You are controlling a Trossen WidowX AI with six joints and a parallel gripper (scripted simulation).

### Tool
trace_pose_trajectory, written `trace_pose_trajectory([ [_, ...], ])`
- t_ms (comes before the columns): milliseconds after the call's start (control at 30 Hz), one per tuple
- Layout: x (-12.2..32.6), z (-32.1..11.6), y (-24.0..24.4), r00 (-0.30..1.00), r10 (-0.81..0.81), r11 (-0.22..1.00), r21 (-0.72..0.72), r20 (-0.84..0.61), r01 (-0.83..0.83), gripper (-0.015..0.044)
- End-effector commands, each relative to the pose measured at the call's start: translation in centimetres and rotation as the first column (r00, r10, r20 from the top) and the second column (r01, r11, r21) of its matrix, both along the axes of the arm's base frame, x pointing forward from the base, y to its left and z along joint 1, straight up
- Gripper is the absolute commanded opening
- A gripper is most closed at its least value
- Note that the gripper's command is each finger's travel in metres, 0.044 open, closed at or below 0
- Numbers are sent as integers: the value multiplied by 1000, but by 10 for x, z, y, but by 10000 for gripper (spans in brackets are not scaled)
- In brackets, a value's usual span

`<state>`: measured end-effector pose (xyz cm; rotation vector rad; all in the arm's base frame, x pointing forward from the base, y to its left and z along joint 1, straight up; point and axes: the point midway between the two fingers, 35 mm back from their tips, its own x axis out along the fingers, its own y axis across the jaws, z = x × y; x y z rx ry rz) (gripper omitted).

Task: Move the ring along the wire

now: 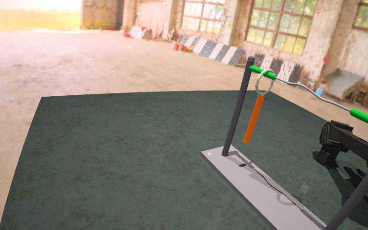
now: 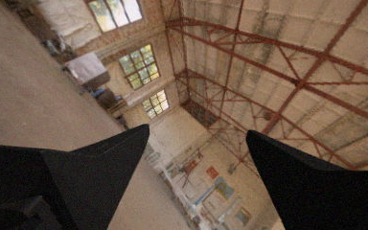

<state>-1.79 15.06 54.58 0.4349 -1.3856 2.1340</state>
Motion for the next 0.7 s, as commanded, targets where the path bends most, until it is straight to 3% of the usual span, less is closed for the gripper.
trace_pose_trajectory([
  [0, -1, 0, -1, 1000, 4, 1000, 1, -1, -4, 374],
  [100, -14, 4, -18, 997, 69, 997, 18, -15, -69, 295],
  [267, -54, 12, -86, 946, 319, 946, 79, -50, -315, 164],
  [467, -80, 4, -181, 779, 625, 776, 148, -48, -613, 160],
  [667, -79, -24, -276, 515, 857, 504, 182, 14, -844, 160],
])
